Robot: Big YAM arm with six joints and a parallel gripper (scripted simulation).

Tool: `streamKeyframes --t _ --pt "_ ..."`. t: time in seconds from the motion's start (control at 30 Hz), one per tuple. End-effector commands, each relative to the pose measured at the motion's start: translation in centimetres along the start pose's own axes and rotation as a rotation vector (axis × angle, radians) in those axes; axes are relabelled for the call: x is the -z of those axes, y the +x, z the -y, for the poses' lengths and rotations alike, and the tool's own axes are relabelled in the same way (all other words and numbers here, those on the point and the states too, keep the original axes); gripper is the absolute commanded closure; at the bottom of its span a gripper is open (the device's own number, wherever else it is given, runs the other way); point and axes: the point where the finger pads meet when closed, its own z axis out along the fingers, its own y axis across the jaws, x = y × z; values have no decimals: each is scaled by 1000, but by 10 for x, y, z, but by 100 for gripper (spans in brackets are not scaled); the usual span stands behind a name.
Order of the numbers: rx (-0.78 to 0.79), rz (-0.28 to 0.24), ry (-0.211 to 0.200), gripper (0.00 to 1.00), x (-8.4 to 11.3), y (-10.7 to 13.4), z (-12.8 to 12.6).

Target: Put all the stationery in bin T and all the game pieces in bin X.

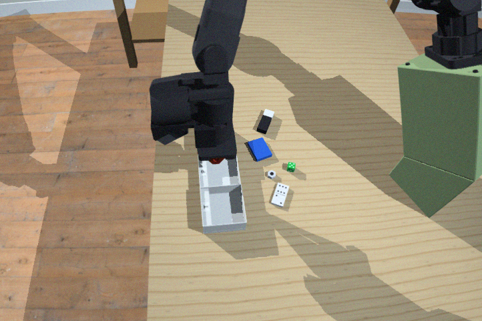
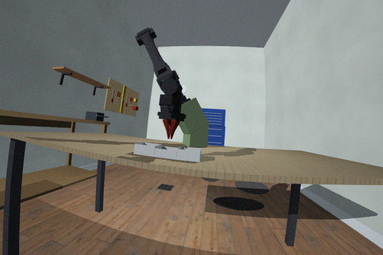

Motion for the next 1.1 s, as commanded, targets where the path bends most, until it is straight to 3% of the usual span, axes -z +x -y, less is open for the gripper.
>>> streamKeyframes --t 0.0,0.5,0.6,0.63,0.8,0.83,1.07 --pt "11 17 -9 92 7 -9 -29" --pt "11 19 -10 92 8 -5 -95" --pt "20 4 -7 92 6 6 -94" --pt "-20 2 -3 92 5 0 -74" --pt "-32 20 -7 92 9 -12 -74" --pt "-5 25 -11 92 0 -7 -88" --pt "-5 12 -7 92 -24 -4 -81"
